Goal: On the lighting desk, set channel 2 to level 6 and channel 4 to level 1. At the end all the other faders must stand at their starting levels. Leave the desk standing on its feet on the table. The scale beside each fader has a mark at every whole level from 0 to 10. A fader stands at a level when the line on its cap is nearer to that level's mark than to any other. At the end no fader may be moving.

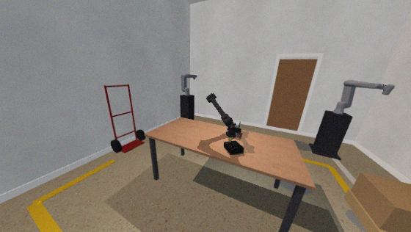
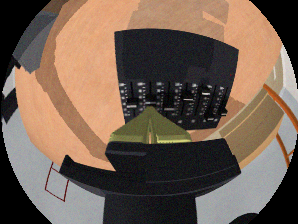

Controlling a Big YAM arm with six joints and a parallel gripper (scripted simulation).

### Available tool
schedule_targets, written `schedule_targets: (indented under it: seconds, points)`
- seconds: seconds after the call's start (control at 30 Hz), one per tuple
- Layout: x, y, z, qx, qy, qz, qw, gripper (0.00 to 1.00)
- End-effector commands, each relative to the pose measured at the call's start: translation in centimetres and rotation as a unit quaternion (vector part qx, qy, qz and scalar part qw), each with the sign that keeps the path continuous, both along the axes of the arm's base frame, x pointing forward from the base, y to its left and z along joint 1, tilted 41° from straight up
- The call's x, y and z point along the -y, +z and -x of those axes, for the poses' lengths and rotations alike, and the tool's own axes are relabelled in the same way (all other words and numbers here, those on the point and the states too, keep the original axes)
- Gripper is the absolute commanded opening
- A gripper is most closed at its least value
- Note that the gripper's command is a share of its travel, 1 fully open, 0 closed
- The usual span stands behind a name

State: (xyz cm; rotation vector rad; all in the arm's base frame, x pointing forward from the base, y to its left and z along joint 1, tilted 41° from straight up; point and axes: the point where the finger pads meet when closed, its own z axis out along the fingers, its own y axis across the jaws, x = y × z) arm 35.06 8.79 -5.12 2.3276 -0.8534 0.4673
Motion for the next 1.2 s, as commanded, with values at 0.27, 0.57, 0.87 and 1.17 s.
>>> schedule_targets:
  seconds: [0.27,0.57,0.87,1.17]
  points:
    - [-0.4,-0.9,0.5,-0.003,0.000,0.000,1.000,0.00]
    - [-0.4,-0.9,0.5,-0.003,0.000,0.000,1.000,0.00]
    - [-0.4,-0.8,0.4,-0.003,-0.001,-0.001,1.000,0.00]
    - [-0.1,-0.1,-1.4,0.001,-0.003,-0.004,1.000,0.00]
